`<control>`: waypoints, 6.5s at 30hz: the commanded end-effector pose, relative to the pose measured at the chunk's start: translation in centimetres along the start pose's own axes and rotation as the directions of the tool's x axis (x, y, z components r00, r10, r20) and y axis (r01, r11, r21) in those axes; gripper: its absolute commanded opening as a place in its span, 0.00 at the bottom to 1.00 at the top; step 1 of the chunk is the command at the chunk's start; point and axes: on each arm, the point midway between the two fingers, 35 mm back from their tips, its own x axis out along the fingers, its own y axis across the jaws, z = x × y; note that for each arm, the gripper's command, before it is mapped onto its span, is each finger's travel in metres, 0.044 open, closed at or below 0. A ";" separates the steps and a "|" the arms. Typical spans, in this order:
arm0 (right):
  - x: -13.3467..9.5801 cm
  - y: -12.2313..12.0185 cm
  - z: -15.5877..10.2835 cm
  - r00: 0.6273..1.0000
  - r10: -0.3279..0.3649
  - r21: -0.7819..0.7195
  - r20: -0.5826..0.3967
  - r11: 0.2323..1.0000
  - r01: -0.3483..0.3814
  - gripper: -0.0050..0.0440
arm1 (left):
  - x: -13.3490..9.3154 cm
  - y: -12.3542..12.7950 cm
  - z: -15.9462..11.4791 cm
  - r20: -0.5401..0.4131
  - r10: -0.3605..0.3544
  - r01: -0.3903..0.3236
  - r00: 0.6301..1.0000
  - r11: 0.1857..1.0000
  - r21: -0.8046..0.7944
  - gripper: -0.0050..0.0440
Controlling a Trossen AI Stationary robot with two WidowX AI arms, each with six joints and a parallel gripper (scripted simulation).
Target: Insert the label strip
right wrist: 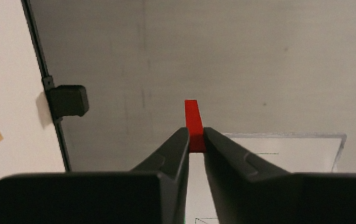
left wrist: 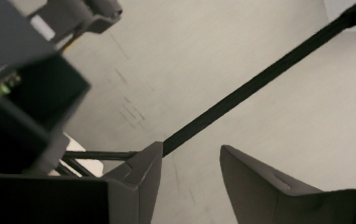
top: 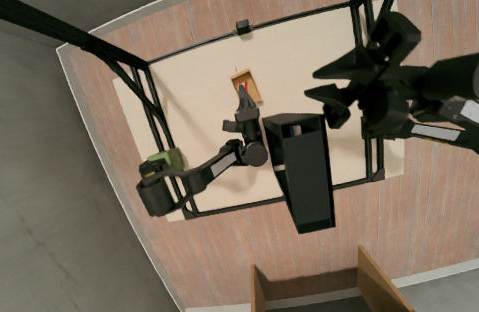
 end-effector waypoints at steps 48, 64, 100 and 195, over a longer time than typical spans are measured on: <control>0.1 -1.0 -0.2 1.000 -0.001 -0.029 0.004 1.000 0.001 0.00 | 6.0 9.3 -20.6 0.099 0.170 -0.069 0.981 0.768 -0.637 0.43; 0.1 -1.0 -0.2 1.000 -0.001 -0.029 0.004 1.000 0.001 0.00 | 8.3 9.7 -20.3 0.100 0.169 -0.067 0.981 0.768 -0.637 0.43; 0.1 -1.0 -0.2 1.000 -0.001 -0.029 0.004 1.000 0.001 0.00 | 11.6 10.4 -19.7 0.101 0.167 -0.065 0.981 0.769 -0.636 0.43; 0.1 -1.0 -0.2 1.000 -0.001 -0.029 0.004 1.000 0.001 0.28 | 12.0 9.6 -21.0 0.100 0.169 -0.068 0.981 0.769 -0.636 0.00</control>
